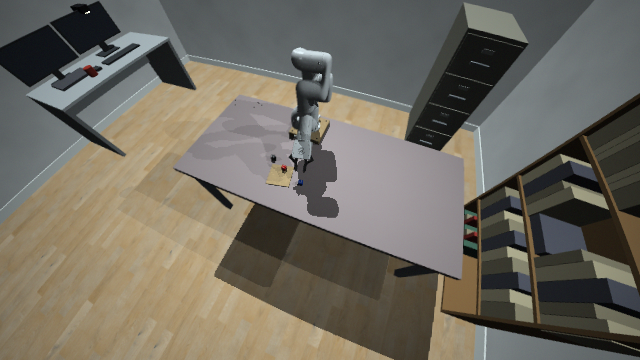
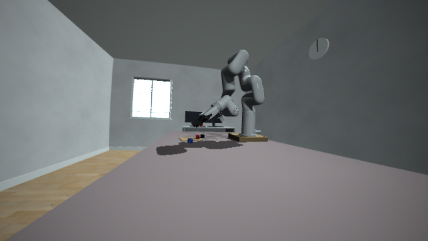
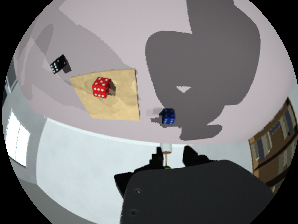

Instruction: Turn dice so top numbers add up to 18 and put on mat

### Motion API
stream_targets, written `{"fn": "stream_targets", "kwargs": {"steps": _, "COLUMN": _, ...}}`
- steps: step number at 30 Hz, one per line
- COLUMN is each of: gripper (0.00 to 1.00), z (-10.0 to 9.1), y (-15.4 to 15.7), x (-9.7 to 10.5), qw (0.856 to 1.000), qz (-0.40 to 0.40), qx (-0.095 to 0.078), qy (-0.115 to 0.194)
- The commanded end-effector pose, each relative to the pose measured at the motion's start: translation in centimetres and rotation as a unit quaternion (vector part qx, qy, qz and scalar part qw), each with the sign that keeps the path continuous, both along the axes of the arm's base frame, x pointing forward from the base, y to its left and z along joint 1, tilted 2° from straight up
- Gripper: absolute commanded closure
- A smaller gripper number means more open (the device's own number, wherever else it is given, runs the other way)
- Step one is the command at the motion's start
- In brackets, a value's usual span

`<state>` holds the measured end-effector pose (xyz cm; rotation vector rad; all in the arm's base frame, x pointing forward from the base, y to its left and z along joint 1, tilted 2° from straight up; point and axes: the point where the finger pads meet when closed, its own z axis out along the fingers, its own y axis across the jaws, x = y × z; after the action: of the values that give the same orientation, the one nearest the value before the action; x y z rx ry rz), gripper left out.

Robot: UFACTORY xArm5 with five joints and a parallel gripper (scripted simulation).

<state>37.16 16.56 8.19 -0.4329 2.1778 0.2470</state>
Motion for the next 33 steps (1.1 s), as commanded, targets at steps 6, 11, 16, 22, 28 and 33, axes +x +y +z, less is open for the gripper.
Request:
{"fn": "stream_targets", "kwargs": {"steps": 6, "gripper": 0.58, "z": 0.7, "y": 0.5, "x": 1.1, "qw": 0.993, "qz": 0.002, "qx": -0.050, "qy": 0.109}}
{"fn": "stream_targets", "kwargs": {"steps": 11, "gripper": 0.58, "z": 0.9, "y": 0.7, "x": 1.6, "qw": 0.986, "qz": 0.003, "qx": -0.071, "qy": 0.154}}
{"fn": "stream_targets", "kwargs": {"steps": 16, "gripper": 0.58, "z": 1.2, "y": 0.9, "x": 2.0, "qw": 0.977, "qz": 0.004, "qx": -0.089, "qy": 0.191}}
{"fn": "stream_targets", "kwargs": {"steps": 22, "gripper": 0.58, "z": 1.6, "y": 1.1, "x": 2.6, "qw": 0.964, "qz": 0.006, "qx": -0.113, "qy": 0.242}}
{"fn": "stream_targets", "kwargs": {"steps": 28, "gripper": 0.58, "z": 2.0, "y": 1.3, "x": 3.1, "qw": 0.945, "qz": 0.008, "qx": -0.138, "qy": 0.297}}
{"fn": "stream_targets", "kwargs": {"steps": 33, "gripper": 0.58, "z": 2.3, "y": 1.5, "x": 3.6, "qw": 0.927, "qz": 0.010, "qx": -0.158, "qy": 0.339}}
